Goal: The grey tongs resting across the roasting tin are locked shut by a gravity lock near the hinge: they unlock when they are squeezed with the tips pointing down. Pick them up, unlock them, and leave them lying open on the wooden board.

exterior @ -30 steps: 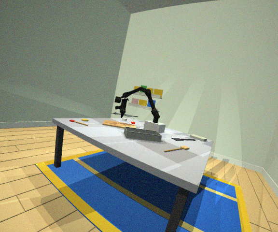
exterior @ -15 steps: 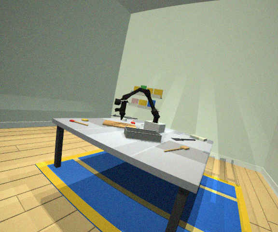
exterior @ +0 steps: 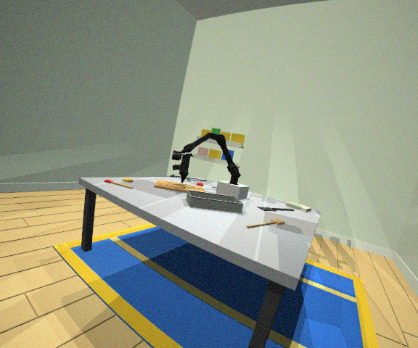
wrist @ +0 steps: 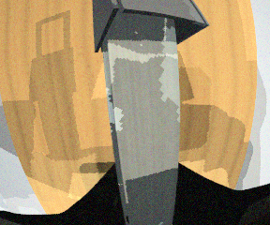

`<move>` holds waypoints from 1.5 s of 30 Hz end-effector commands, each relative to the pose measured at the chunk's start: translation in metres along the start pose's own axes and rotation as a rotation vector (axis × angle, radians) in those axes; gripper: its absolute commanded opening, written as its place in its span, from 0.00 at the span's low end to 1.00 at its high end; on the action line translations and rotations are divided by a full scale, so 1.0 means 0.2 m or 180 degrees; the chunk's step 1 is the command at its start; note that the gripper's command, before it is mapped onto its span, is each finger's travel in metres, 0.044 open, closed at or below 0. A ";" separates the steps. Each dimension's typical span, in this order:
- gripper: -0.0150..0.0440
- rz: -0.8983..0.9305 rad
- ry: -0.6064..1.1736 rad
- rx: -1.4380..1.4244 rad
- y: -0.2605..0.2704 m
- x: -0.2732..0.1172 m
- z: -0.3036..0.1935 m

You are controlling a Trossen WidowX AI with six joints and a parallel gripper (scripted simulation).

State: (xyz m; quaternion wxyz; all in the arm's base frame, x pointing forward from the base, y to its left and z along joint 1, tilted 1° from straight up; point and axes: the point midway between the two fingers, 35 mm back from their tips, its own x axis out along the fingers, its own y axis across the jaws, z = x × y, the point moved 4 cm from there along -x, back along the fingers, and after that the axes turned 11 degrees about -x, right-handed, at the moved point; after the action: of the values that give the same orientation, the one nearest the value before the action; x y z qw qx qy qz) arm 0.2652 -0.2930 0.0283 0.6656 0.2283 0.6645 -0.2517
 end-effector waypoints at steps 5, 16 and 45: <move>0.27 0.0000 0.0001 0.0000 0.00 0.00 0.00; 0.76 0.0000 0.0001 0.0000 0.00 0.00 0.00; 1.00 -0.0027 -0.0018 0.0005 -0.74 -0.44 -0.14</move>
State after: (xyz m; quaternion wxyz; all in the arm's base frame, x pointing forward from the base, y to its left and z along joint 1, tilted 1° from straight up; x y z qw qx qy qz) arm 0.1497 -0.3855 0.1159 0.6648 0.2293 0.6610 -0.2619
